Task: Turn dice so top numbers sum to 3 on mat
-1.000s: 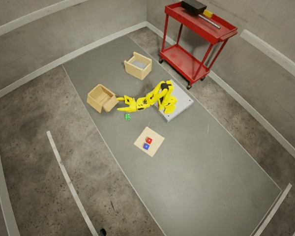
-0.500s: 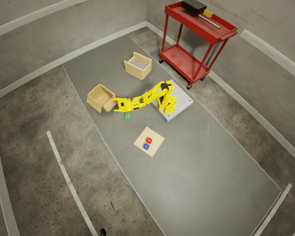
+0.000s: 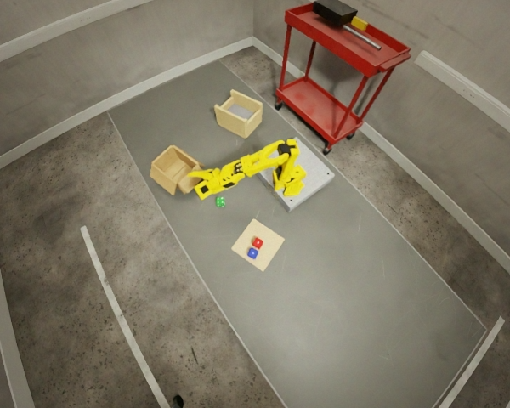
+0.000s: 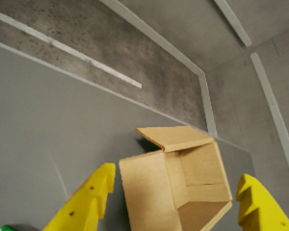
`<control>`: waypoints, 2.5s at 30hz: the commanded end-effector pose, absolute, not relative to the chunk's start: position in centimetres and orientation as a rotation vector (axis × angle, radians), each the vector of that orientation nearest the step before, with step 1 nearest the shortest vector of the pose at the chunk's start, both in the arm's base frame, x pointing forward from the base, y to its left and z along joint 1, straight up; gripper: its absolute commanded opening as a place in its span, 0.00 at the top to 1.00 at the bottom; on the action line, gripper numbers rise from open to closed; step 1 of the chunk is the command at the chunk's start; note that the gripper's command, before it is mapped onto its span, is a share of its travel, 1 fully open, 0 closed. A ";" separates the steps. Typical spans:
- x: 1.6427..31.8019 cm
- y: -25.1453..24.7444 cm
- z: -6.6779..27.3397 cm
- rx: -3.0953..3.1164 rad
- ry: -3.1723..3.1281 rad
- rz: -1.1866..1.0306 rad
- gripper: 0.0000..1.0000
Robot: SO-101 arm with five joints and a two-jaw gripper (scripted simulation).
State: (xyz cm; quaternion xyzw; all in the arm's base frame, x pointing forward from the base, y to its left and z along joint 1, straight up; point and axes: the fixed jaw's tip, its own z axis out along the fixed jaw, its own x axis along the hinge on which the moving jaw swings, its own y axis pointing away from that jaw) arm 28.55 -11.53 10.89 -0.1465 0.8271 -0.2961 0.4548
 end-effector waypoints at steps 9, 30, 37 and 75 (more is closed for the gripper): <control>27.1 -11.5 10.6 -0.823 2.300 -0.734 0.65; 23.9 -10.5 11.6 -1.339 2.391 -0.626 0.65; 23.4 -10.4 11.7 -1.403 2.393 -0.605 0.65; 20.9 -9.3 1.4 -1.597 2.684 -0.040 0.65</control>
